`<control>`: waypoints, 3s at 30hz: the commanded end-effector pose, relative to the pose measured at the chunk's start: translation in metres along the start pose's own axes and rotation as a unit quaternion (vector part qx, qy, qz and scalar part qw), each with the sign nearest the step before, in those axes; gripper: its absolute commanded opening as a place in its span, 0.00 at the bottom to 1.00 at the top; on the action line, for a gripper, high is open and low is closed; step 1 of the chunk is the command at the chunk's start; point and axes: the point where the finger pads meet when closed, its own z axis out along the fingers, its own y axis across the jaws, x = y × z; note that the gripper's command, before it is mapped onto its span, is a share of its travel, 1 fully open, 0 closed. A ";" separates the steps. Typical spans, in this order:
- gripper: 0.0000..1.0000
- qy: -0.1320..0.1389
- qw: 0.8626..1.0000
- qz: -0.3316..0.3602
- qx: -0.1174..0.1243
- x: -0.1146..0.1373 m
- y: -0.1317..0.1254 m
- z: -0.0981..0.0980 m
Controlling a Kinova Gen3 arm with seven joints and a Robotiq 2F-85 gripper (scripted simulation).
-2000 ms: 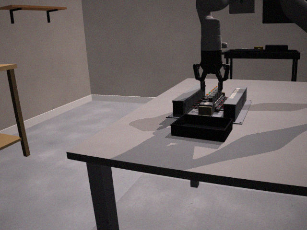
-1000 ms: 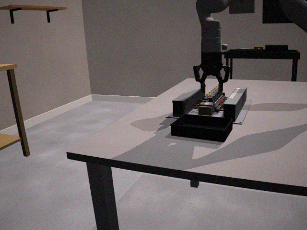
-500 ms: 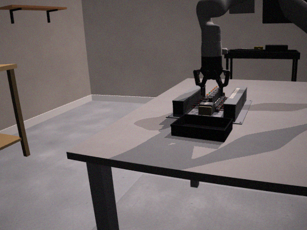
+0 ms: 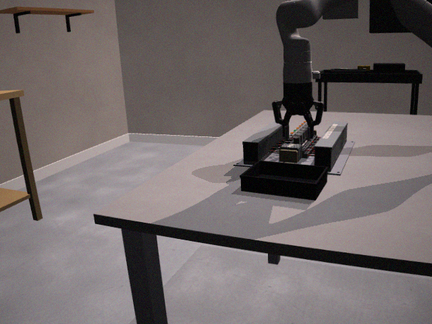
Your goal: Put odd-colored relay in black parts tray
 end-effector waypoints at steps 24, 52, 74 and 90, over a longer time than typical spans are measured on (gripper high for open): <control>0.61 0.000 1.000 0.002 0.003 0.000 -0.002 0.002; 0.61 0.000 1.000 0.002 0.003 0.002 -0.003 0.005; 0.61 0.000 1.000 0.002 0.003 0.002 -0.003 0.005; 0.00 0.000 1.000 0.002 0.003 0.002 -0.003 0.005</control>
